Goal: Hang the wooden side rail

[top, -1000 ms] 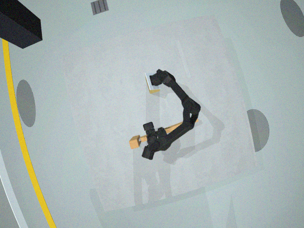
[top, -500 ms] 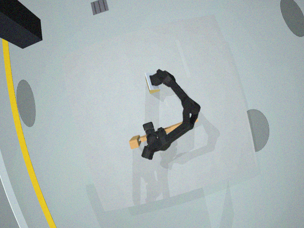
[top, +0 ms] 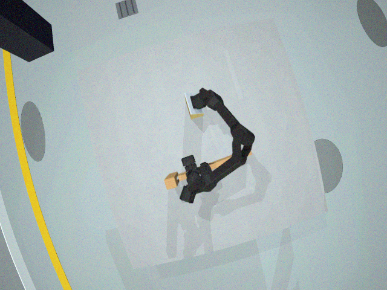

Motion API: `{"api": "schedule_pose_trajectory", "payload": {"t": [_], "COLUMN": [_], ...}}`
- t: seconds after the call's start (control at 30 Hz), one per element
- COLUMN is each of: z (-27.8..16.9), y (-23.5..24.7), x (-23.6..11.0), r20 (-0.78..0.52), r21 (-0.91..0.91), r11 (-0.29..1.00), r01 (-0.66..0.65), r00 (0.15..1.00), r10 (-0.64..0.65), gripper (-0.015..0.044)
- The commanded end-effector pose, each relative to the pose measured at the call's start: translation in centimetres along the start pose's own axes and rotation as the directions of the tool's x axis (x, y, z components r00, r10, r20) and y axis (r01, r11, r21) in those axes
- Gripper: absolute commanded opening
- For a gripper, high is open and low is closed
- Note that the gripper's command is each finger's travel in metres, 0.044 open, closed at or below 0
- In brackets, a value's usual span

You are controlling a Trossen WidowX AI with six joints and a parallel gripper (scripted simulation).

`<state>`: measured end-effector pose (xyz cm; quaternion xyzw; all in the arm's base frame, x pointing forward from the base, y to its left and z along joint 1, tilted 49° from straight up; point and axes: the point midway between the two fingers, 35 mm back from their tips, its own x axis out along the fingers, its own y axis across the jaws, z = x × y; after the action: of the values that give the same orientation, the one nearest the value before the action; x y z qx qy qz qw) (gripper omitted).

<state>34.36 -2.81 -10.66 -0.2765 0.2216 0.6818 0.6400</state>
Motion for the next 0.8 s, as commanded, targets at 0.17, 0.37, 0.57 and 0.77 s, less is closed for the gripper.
{"api": "schedule_pose_trajectory", "payload": {"t": [0.17, 0.37, 0.57, 0.77], "z": [-0.35, -0.41, -0.47, -0.18], "y": [-0.19, -0.13, -0.07, 0.02], "x": [-0.51, -0.48, -0.41, -0.06], "r20": [-0.007, -0.007, -0.007, -0.001], "r21": [-0.005, -0.005, -0.005, 0.000], "r11": [1.000, 1.000, 1.000, 1.000], "r01": [0.009, 0.009, 0.009, 0.000], "r00": [1.000, 1.000, 1.000, 1.000], "r10": [-0.009, -0.009, -0.009, 0.000], "gripper": [0.0000, 0.0000, 0.0000, 0.0105]}}
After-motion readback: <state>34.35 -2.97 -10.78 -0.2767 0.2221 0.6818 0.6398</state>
